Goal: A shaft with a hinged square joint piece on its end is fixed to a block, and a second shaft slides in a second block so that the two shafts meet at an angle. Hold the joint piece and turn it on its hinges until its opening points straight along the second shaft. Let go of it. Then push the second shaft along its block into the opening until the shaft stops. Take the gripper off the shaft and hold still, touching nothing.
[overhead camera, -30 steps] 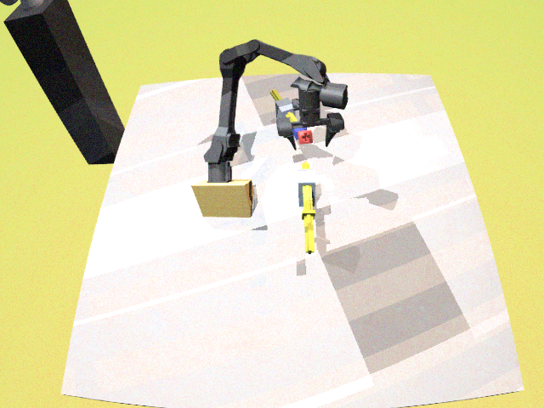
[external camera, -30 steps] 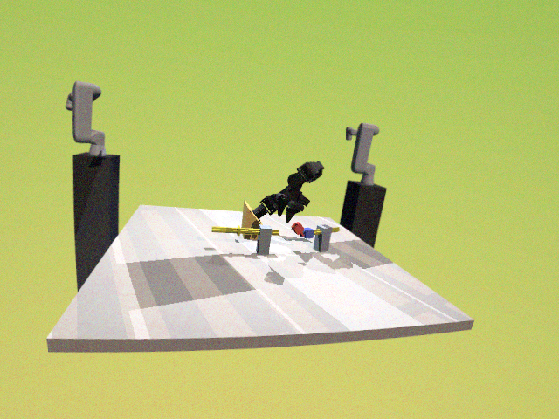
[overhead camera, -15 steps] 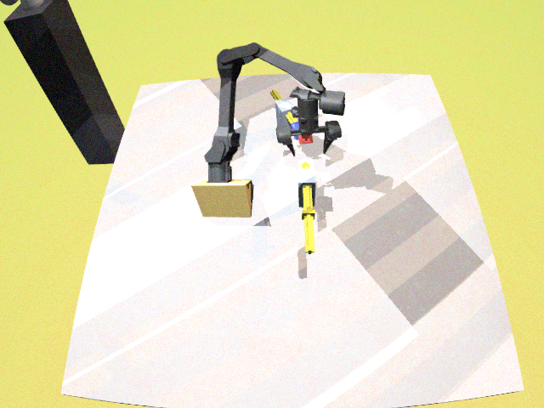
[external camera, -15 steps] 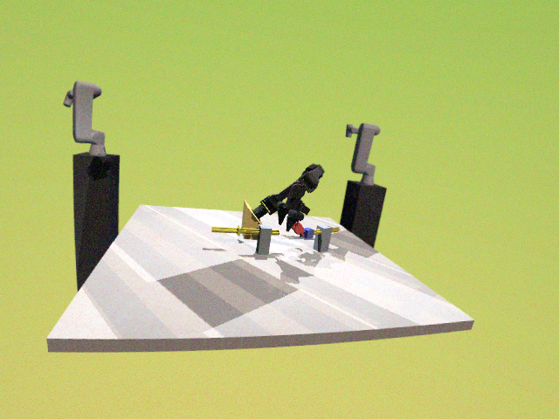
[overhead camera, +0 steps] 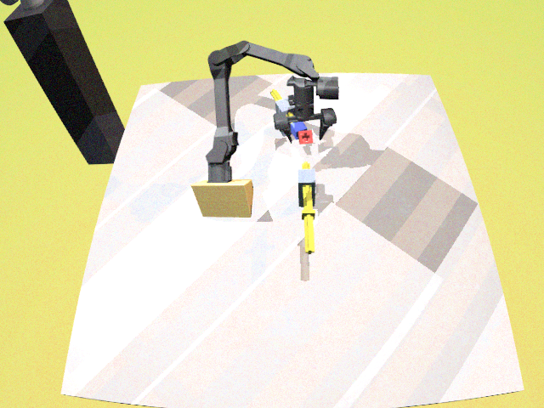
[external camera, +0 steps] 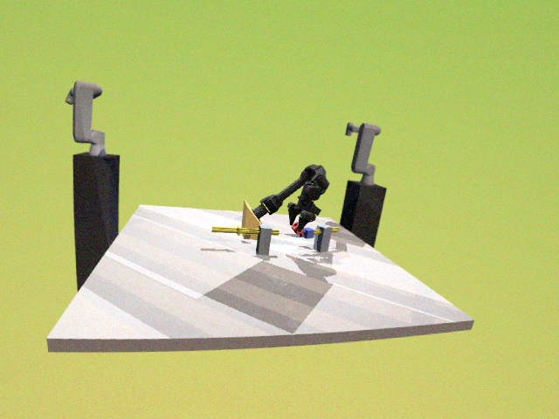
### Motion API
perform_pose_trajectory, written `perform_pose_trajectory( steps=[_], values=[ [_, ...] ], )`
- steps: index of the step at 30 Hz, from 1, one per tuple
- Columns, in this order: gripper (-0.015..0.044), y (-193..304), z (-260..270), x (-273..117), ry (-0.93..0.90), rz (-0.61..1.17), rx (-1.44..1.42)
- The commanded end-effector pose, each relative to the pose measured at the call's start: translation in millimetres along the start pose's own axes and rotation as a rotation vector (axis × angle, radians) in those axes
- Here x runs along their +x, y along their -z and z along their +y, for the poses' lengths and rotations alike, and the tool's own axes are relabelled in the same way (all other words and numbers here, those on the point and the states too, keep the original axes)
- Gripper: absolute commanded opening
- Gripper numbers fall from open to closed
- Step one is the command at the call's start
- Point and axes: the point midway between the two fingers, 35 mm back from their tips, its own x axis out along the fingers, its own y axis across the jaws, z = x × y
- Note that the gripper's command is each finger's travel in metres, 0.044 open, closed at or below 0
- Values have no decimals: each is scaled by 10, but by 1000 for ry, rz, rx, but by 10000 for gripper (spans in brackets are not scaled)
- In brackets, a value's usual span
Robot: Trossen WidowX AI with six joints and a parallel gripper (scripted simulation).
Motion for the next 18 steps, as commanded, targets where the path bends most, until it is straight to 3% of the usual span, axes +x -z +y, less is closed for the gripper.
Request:
perform_pose_trajectory(
  steps=[1, 18],
  values=[
    [440, -35, -7, 20, 4, -4, 2],
    [440, -40, -11, 274, 5, -5, 2]
  ],
)
